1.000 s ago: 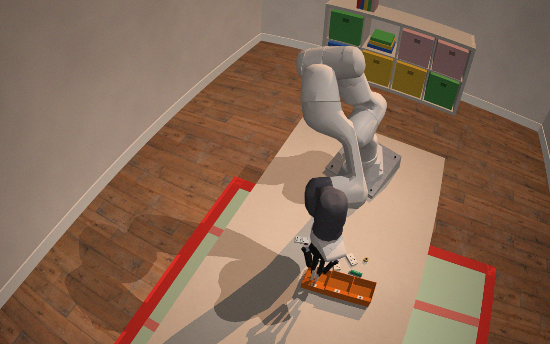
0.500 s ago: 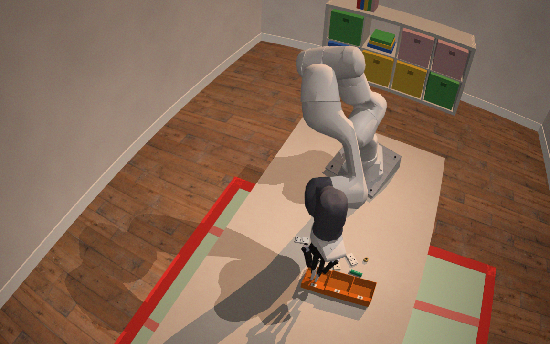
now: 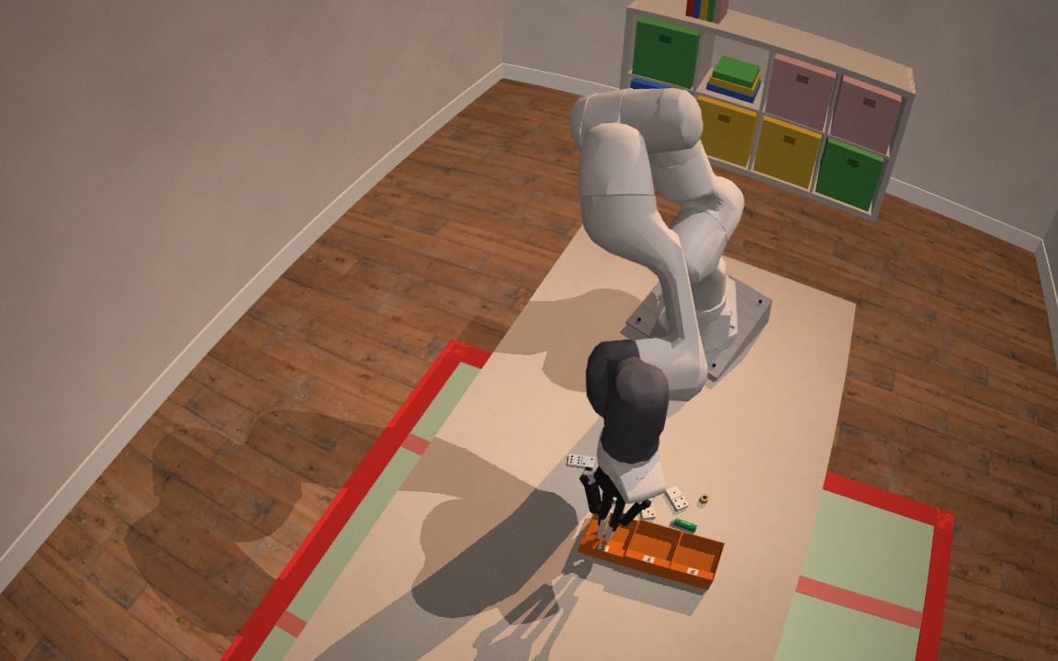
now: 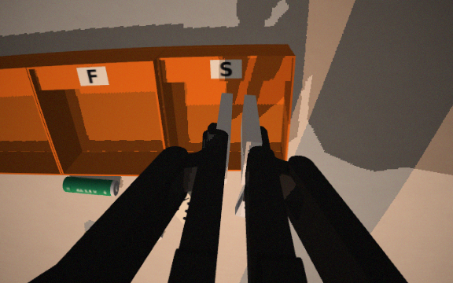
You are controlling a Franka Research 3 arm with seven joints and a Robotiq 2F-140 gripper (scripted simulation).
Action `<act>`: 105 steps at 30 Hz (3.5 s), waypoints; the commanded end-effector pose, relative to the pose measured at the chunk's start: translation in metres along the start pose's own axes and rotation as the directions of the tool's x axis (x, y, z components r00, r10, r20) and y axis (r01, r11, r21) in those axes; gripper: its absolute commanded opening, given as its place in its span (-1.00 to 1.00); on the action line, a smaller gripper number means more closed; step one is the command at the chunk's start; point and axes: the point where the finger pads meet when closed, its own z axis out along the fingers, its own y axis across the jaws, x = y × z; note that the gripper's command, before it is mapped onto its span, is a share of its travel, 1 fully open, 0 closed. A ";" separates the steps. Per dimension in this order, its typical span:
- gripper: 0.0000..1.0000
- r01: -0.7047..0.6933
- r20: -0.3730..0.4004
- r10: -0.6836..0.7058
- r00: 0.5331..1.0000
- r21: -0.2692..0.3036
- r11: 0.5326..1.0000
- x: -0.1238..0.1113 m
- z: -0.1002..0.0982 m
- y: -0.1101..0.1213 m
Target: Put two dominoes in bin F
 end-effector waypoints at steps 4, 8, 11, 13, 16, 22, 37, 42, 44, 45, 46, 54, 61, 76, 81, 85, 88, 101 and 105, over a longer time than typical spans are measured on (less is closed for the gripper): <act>-0.89 0.005 -0.004 -0.005 1.000 0.001 1.000 0.002 -0.001 0.000; -0.89 0.005 -0.004 -0.005 1.000 0.001 1.000 0.002 -0.001 0.000; -0.89 0.005 -0.004 -0.005 1.000 0.001 1.000 0.002 -0.002 0.000; -0.89 0.005 -0.004 -0.005 1.000 0.001 1.000 0.002 -0.005 0.000; -0.89 0.005 -0.004 -0.005 1.000 0.001 1.000 0.002 -0.009 0.000; -0.89 0.005 -0.004 -0.005 1.000 0.001 1.000 0.002 -0.014 0.000; -0.89 0.005 -0.004 -0.005 1.000 0.001 1.000 0.002 -0.034 0.000; -0.89 0.005 -0.004 -0.005 1.000 0.001 1.000 0.002 -0.053 0.000; -0.89 0.005 -0.004 -0.005 1.000 0.001 1.000 0.002 -0.053 0.000; -0.89 0.005 -0.004 -0.005 1.000 0.001 1.000 0.002 -0.053 0.000; -0.89 0.005 -0.004 -0.005 1.000 0.001 1.000 0.002 -0.053 0.000; -0.89 0.005 -0.004 -0.005 1.000 0.001 1.000 0.002 -0.053 0.000; -0.89 0.005 -0.004 -0.005 1.000 0.001 1.000 -0.003 -0.053 -0.035; -0.89 0.005 -0.004 -0.005 1.000 0.001 1.000 -0.009 -0.053 -0.084; -0.89 0.005 -0.004 -0.005 1.000 0.001 1.000 -0.009 -0.053 -0.084; -0.89 0.005 -0.004 -0.005 1.000 0.001 1.000 -0.009 -0.053 -0.084; -0.89 0.005 -0.004 -0.005 1.000 0.001 1.000 -0.009 -0.053 -0.084; -0.89 0.005 -0.004 -0.005 1.000 0.001 1.000 -0.009 -0.053 -0.084; -0.89 0.005 -0.004 -0.005 1.000 0.001 1.000 -0.009 -0.053 -0.084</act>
